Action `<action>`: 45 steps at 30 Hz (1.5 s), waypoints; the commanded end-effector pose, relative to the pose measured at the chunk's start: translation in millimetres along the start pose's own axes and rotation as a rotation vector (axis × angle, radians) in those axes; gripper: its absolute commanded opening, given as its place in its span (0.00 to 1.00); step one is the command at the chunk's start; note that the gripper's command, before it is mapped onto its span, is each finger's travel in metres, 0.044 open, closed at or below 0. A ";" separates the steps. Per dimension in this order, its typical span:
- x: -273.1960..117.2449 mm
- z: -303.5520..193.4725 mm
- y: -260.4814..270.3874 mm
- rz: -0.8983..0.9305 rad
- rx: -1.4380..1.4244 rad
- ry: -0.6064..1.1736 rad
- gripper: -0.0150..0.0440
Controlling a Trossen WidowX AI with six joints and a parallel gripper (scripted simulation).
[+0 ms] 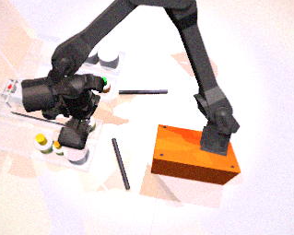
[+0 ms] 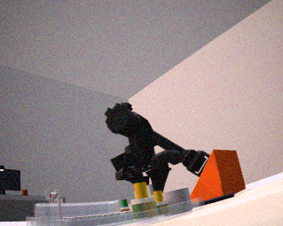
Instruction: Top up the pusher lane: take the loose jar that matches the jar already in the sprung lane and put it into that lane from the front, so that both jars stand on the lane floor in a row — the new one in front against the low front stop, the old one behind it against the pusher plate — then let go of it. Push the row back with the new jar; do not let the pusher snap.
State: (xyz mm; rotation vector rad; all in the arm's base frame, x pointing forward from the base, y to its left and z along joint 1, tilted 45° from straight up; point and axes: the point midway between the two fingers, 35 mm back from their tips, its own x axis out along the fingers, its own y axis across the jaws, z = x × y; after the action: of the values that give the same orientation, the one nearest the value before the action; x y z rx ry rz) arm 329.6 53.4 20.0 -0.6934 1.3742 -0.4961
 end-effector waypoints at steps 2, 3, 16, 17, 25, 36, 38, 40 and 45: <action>2.9 3.3 -2.0 -0.007 0.009 -0.012 0.25; 3.2 3.2 -2.0 -0.007 0.009 -0.012 0.25; 7.6 2.3 -2.1 -0.008 0.009 -0.012 0.25; 8.0 2.2 -2.1 -0.008 0.009 -0.012 0.25; 10.7 1.7 -2.1 -0.008 0.009 -0.012 0.25; 12.5 0.7 -2.2 -0.008 0.009 -0.012 0.25; 12.6 0.4 -2.2 -0.008 0.009 -0.012 0.25; 12.6 0.1 -2.2 -0.008 0.009 -0.012 0.25; 12.6 -0.8 -2.2 -0.008 0.009 -0.012 0.25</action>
State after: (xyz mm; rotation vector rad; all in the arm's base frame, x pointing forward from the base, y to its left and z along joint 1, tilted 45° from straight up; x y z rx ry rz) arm 328.9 44.6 11.6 -0.6917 1.3698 -0.4977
